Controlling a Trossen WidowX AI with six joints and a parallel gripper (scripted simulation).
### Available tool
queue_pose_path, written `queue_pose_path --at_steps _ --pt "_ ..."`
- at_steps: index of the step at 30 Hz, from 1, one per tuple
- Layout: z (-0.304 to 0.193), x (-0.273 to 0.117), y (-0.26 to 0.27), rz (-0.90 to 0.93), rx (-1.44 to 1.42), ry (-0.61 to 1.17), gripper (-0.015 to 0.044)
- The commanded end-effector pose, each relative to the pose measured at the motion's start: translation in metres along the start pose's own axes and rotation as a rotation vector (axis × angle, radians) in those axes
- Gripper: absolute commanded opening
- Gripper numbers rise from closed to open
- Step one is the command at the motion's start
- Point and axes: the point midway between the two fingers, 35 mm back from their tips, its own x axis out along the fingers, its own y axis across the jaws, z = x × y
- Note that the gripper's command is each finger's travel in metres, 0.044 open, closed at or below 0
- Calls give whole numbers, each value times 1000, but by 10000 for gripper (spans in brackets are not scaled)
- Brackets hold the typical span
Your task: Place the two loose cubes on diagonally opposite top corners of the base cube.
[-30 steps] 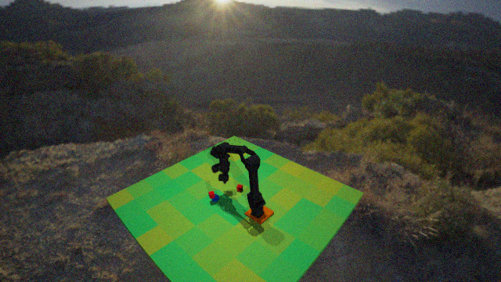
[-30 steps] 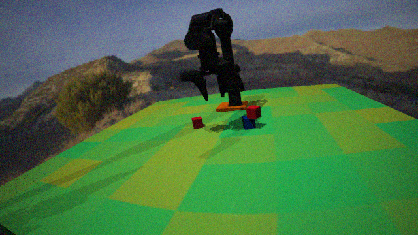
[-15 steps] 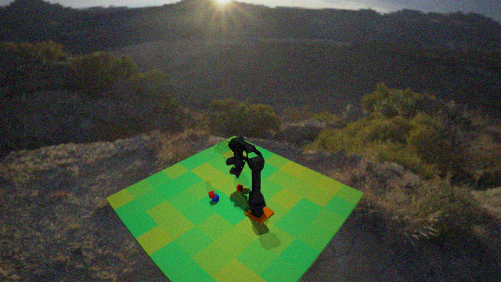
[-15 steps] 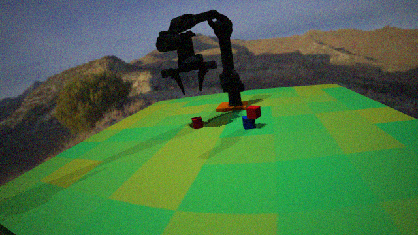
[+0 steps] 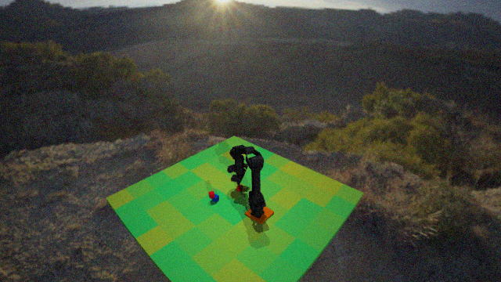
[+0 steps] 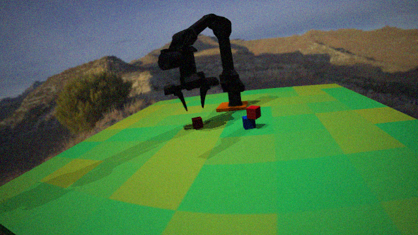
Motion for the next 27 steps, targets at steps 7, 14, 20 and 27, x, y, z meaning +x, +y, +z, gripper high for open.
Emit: queue_pose_path --at_steps 7,14,20,27 --pt "1 18 0 1 -1 -7 265" --pt "1 29 0 1 -1 -7 265" --pt "1 39 0 1 -1 -7 265" --pt "1 49 1 1 -1 -7 265"
